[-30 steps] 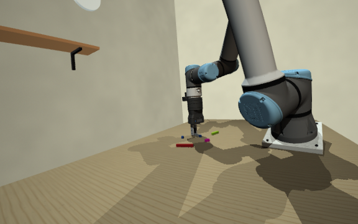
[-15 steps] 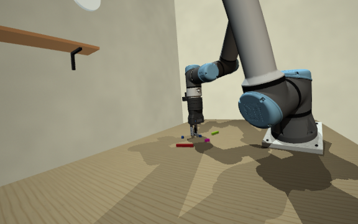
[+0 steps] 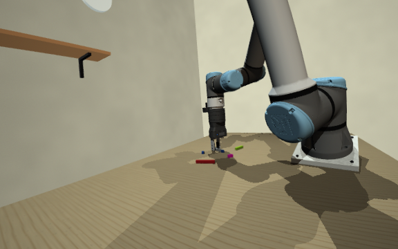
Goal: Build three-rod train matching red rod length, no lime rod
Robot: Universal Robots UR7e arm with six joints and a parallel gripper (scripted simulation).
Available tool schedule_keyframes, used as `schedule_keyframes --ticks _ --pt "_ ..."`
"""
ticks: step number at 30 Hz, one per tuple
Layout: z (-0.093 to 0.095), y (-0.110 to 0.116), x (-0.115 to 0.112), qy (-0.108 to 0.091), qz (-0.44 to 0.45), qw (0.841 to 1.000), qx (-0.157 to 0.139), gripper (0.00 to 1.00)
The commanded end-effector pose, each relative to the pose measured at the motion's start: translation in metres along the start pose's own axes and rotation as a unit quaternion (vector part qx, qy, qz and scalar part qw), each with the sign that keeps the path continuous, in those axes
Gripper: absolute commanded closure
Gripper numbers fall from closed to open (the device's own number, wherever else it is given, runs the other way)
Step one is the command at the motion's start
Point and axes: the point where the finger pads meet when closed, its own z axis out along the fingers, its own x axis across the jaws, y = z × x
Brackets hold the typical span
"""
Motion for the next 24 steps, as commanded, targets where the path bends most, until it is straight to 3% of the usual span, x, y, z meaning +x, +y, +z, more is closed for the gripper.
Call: schedule_keyframes --ticks 1,9,20,24 --pt "-0.001 0.0 0.0 0.0 0.0 1.0 0.0 0.46" --pt "-0.016 -0.002 0.0 0.0 0.0 1.0 0.003 0.46" --pt "-0.072 -0.002 0.0 0.0 0.0 1.0 0.003 0.46" --pt "-0.084 -0.002 0.0 0.0 0.0 1.0 0.003 0.46"
